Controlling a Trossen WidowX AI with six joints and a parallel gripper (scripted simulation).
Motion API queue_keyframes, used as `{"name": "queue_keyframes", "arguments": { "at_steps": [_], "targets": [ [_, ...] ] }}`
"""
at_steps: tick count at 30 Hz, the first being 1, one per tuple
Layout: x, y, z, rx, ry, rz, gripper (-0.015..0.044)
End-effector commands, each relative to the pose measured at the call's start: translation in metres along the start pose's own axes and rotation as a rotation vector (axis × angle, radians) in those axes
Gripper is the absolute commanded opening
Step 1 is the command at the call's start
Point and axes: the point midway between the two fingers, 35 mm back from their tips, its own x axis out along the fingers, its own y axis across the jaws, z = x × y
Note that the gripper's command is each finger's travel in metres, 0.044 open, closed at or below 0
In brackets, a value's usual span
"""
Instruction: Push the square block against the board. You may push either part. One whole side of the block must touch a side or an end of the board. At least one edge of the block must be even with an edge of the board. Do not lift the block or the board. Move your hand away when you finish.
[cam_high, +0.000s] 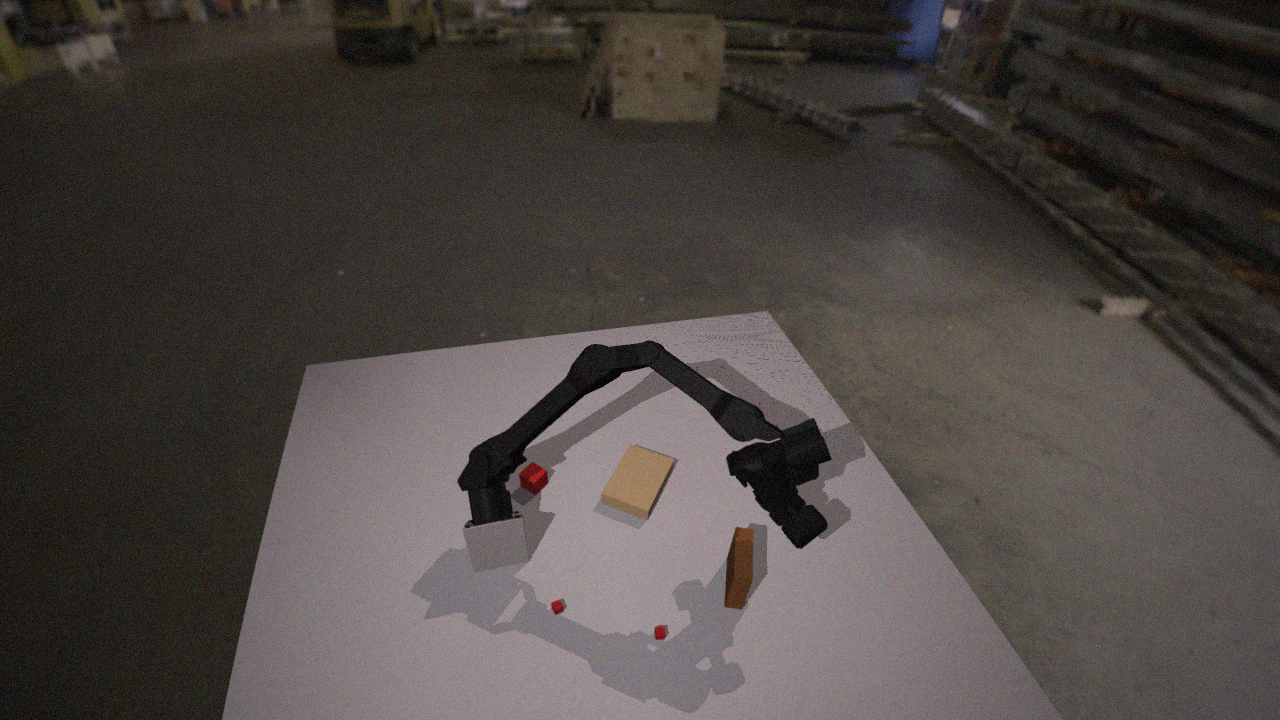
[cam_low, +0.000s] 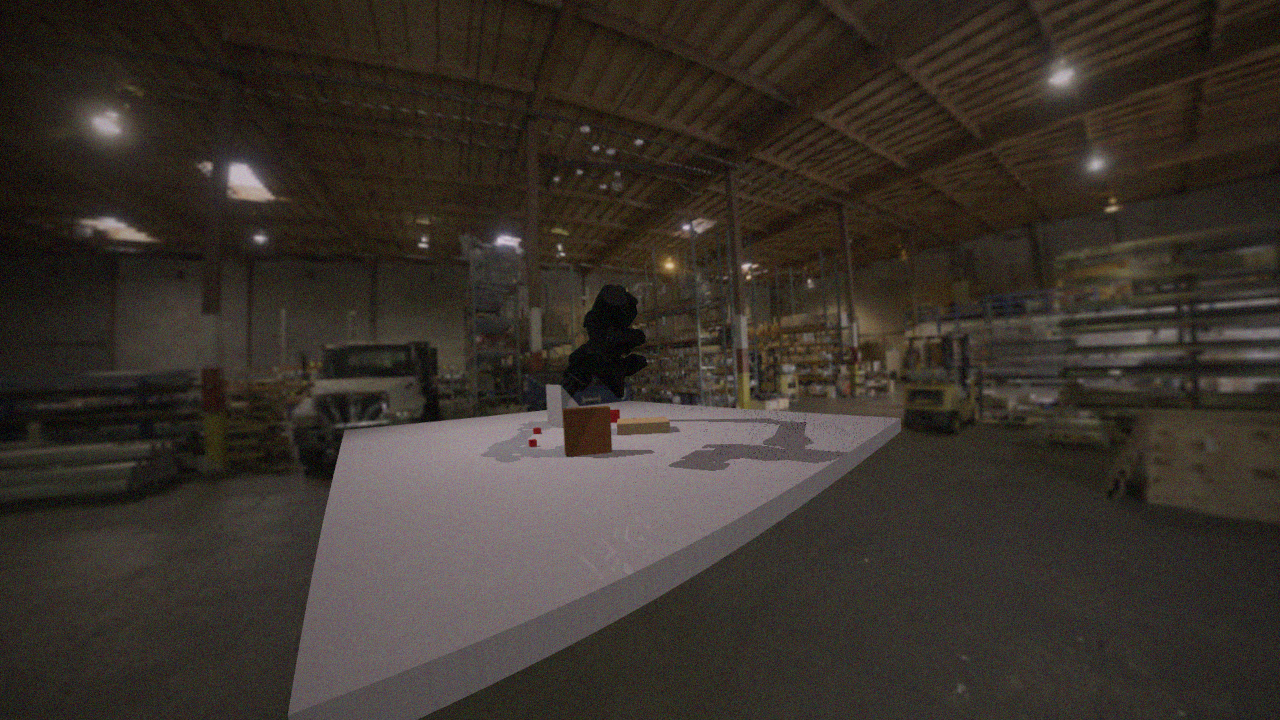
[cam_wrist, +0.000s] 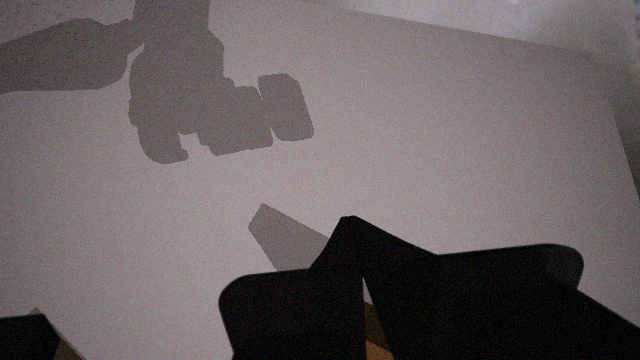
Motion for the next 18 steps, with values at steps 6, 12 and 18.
{"name": "queue_keyframes", "arguments": {
  "at_steps": [6,12,18],
  "targets": [
    [-0.017,-0.009,-0.038,0.231,0.165,-0.022,0.0],
    [-0.033,-0.007,-0.066,0.39,0.299,-0.023,0.0],
    [-0.053,0.002,-0.092,0.541,0.438,-0.013,0.0]
  ]
}}
